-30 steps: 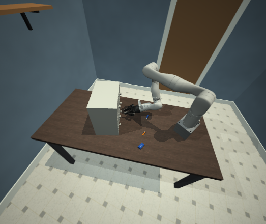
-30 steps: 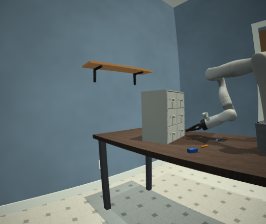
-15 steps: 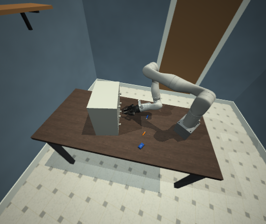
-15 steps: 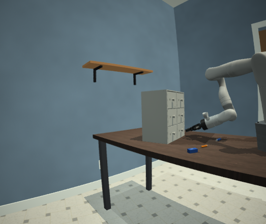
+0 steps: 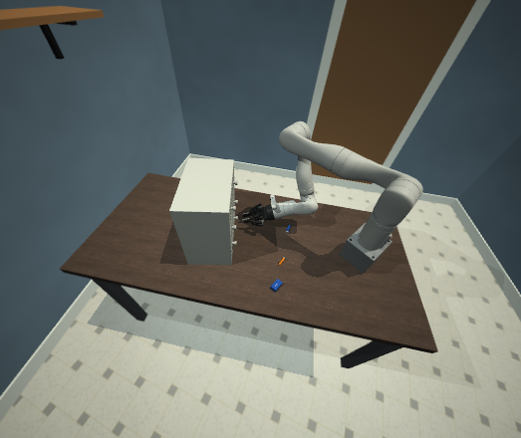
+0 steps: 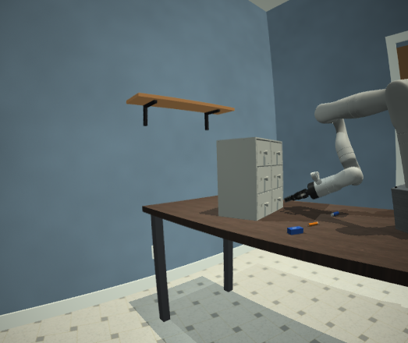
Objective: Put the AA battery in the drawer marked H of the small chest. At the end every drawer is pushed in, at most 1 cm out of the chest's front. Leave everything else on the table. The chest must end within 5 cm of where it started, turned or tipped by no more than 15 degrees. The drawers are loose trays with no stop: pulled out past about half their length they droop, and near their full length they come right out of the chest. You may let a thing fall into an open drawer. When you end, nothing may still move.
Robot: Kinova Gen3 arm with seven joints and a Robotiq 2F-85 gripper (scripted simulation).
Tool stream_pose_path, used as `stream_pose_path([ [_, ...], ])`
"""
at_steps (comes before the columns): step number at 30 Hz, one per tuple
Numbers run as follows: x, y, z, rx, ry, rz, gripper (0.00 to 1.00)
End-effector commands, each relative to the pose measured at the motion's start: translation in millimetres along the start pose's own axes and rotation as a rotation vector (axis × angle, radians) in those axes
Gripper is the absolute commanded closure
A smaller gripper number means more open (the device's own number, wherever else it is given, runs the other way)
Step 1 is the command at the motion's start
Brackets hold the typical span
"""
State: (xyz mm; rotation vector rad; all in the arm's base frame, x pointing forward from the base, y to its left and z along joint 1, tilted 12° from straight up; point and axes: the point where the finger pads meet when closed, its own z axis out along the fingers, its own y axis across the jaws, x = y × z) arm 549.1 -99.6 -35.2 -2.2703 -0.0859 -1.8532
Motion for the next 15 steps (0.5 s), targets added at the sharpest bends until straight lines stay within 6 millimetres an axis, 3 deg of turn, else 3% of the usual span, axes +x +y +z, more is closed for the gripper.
stream_pose_path([
  [1,1.0,0.3,0.1,0.0,0.002,-0.001,0.67],
  [15,2.3,0.3,3.6,0.0,0.002,-0.001,0.67],
])
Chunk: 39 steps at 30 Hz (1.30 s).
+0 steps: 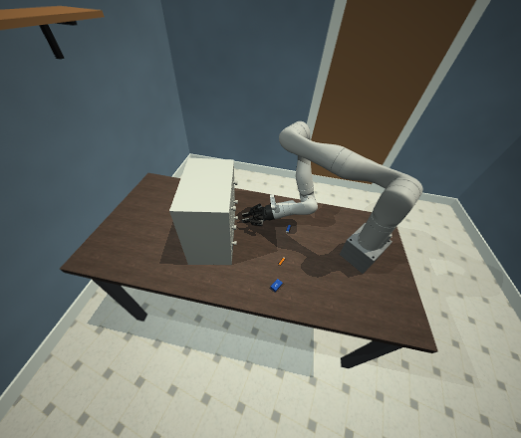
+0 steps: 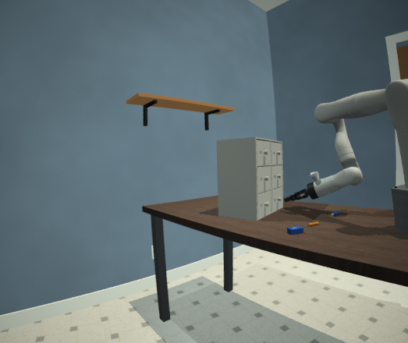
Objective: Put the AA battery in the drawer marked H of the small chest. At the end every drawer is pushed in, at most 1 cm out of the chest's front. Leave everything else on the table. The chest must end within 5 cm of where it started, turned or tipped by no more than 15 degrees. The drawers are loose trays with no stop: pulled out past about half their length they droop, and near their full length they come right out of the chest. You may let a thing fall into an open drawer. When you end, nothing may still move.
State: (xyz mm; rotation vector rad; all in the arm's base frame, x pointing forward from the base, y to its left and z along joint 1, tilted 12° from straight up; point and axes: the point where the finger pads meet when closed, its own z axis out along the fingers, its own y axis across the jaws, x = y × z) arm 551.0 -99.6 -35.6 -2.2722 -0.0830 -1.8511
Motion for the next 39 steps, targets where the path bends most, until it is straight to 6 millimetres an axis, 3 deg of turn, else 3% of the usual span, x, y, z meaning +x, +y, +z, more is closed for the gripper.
stream_pose_path([
  [1,3,0,3,0.001,0.003,-0.002,0.67],
  [21,12,0,29,0.001,0.003,-0.003,0.67],
  [39,13,0,31,0.001,0.003,-0.002,0.67],
])
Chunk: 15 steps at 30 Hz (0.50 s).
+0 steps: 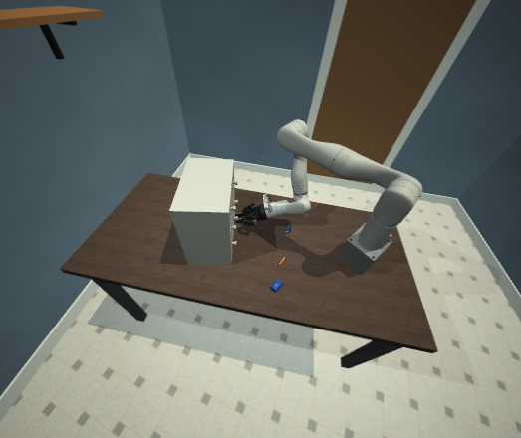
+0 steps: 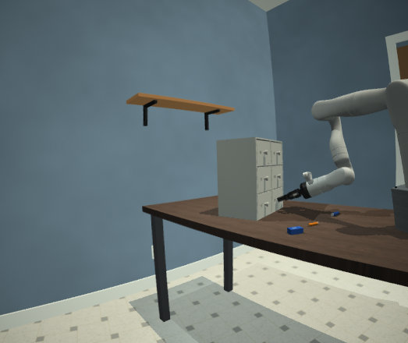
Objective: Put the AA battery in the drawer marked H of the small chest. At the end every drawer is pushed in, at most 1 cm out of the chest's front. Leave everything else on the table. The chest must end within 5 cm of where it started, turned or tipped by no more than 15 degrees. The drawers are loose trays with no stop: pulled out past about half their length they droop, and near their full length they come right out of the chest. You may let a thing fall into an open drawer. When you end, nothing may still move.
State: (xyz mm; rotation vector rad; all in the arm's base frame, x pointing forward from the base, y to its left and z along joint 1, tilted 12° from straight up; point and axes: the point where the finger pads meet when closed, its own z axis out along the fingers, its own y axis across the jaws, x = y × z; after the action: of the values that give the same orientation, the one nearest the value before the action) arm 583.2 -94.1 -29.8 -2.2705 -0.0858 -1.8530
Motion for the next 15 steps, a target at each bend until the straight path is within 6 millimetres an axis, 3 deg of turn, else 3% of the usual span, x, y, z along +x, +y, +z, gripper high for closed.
stream_pose_path([
  [1,1.1,0.3,0.1,0.0,0.002,-0.001,0.67],
  [12,1.1,0.3,0.1,0.0,0.002,-0.001,0.67],
  [13,1.1,0.3,0.1,0.0,0.002,-0.001,0.87],
  [15,1.1,0.3,0.1,0.0,0.002,-0.001,0.87],
])
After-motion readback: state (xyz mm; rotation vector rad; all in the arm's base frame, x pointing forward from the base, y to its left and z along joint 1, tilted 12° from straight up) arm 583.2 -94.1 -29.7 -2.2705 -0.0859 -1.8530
